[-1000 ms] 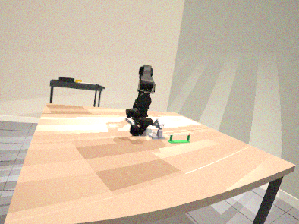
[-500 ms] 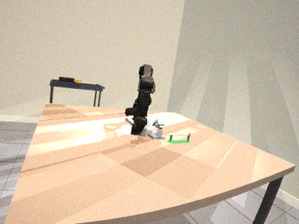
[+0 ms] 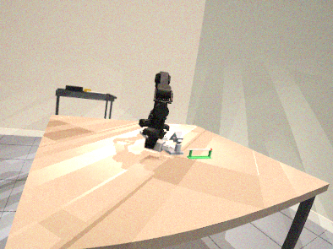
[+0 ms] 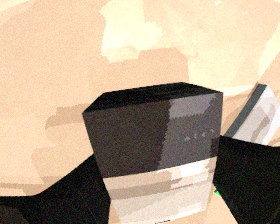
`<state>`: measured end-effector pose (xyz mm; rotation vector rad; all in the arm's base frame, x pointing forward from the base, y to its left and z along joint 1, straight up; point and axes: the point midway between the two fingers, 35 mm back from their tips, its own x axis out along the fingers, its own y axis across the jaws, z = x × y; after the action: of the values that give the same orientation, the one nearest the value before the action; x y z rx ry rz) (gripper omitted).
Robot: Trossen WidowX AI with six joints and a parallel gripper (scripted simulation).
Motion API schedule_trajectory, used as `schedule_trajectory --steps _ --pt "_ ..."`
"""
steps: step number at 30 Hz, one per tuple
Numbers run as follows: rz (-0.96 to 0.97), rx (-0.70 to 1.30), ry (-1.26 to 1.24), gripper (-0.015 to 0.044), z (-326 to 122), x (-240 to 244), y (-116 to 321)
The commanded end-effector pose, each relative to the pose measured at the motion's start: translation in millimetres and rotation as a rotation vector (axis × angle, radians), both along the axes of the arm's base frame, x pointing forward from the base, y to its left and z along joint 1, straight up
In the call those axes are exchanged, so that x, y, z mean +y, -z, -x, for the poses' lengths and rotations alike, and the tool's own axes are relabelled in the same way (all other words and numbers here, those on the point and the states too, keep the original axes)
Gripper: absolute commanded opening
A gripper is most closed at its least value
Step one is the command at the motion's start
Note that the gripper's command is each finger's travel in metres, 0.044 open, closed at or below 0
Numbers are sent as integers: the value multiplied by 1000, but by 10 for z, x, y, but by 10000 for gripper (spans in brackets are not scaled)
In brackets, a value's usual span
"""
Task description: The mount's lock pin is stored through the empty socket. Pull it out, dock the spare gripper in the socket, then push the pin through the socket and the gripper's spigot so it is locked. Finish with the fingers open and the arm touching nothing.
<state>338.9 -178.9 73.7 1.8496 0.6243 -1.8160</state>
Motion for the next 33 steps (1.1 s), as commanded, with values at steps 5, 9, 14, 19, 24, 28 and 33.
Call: schedule_trajectory --steps 5,9,14,19,24,28,33 --pt "-1 -11 187 0 15 14 -37" --pt "-3 -12 286 0 24 20 -38" --pt "-6 -13 409 0 34 28 -40" --pt "-9 -14 532 0 45 35 -42" --pt "-12 -15 656 0 56 43 -43" --pt "-15 -16 754 0 64 49 -45" --pt "-18 -17 878 0 75 57 -46"
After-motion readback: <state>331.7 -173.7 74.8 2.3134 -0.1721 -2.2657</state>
